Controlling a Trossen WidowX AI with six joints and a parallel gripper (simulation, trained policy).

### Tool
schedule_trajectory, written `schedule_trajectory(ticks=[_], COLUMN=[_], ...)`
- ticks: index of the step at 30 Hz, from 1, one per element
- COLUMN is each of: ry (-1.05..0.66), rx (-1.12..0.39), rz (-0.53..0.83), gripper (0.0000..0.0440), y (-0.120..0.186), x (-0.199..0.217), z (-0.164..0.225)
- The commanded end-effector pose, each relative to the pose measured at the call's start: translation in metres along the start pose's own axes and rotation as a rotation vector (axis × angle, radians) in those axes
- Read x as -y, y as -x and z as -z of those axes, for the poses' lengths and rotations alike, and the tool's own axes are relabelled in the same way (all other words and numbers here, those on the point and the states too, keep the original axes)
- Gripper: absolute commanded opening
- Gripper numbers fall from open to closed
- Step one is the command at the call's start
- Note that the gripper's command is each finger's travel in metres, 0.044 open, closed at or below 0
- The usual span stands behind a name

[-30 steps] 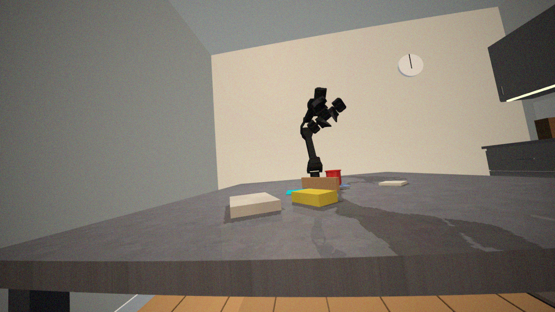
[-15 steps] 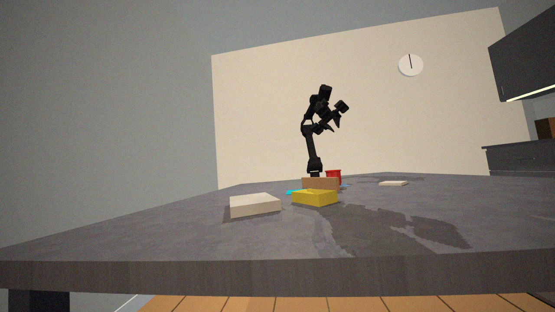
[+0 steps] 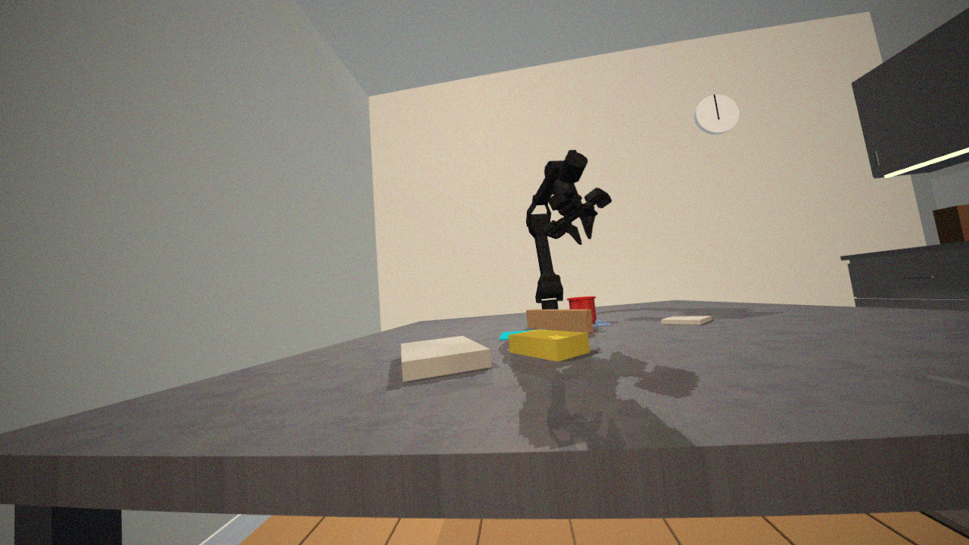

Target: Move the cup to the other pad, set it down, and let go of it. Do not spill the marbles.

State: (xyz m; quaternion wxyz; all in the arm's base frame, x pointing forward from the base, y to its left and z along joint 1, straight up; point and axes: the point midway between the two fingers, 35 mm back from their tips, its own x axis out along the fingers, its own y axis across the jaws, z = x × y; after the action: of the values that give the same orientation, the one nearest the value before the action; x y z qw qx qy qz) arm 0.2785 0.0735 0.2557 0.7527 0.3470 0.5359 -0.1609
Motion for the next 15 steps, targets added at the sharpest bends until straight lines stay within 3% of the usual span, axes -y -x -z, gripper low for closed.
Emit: schedule_trajectory(ticks=[1, 15], ry=[-0.020, -0.073], rx=[-0.026, -0.118], rz=[0.064, 0.260], gripper=[0.0130, 0.0139], y=[-0.007, -0.024], x=[0.008, 0.038], z=[0.001, 0.009])
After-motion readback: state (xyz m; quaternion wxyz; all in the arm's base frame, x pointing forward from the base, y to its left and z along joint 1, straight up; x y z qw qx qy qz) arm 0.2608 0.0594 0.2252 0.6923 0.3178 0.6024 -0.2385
